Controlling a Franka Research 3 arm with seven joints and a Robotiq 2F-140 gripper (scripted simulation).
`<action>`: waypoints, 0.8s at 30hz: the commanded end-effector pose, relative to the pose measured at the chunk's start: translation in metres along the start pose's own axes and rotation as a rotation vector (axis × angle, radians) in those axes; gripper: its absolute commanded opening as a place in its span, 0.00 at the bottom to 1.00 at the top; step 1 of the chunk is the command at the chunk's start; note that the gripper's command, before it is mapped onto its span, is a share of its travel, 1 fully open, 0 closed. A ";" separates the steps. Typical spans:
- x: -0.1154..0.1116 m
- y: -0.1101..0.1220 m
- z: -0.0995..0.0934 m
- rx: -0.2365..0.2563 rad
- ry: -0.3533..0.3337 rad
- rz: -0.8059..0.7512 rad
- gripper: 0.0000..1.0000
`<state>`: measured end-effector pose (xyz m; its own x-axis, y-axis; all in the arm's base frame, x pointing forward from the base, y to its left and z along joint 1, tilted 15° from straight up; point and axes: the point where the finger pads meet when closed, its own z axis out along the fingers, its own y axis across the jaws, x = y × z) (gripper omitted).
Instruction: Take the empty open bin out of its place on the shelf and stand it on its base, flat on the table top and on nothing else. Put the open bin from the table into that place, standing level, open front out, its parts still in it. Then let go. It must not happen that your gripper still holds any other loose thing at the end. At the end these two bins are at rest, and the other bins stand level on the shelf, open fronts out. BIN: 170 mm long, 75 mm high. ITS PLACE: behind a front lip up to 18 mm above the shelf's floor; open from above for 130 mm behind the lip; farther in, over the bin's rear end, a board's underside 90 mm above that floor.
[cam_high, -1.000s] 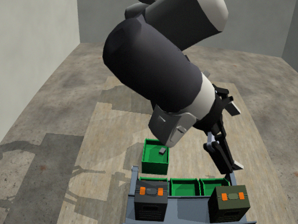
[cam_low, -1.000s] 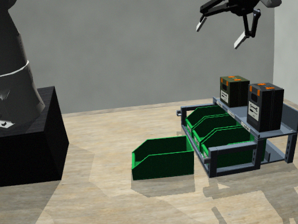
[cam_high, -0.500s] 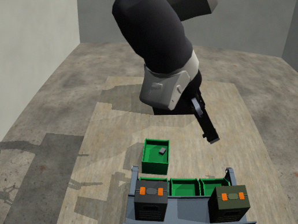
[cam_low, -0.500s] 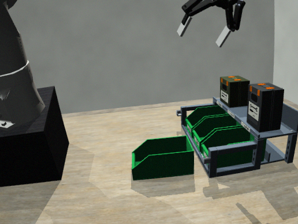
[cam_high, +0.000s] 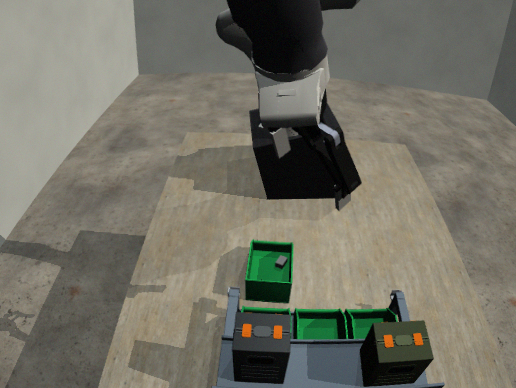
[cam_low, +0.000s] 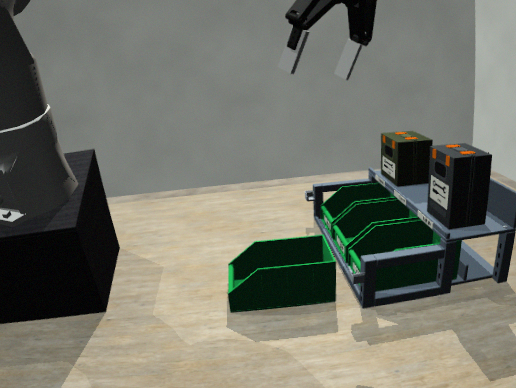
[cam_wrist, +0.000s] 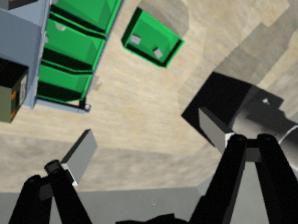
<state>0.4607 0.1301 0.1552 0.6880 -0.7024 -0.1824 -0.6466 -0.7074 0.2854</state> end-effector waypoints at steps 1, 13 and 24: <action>0.010 0.006 -0.001 0.042 0.061 -0.211 1.00; 0.018 0.062 0.005 0.017 0.251 -0.544 1.00; 0.023 0.095 0.008 -0.003 0.342 -0.678 1.00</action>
<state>0.4091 0.0518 0.1677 0.9774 -0.2088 -0.0330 -0.1951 -0.9510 0.2399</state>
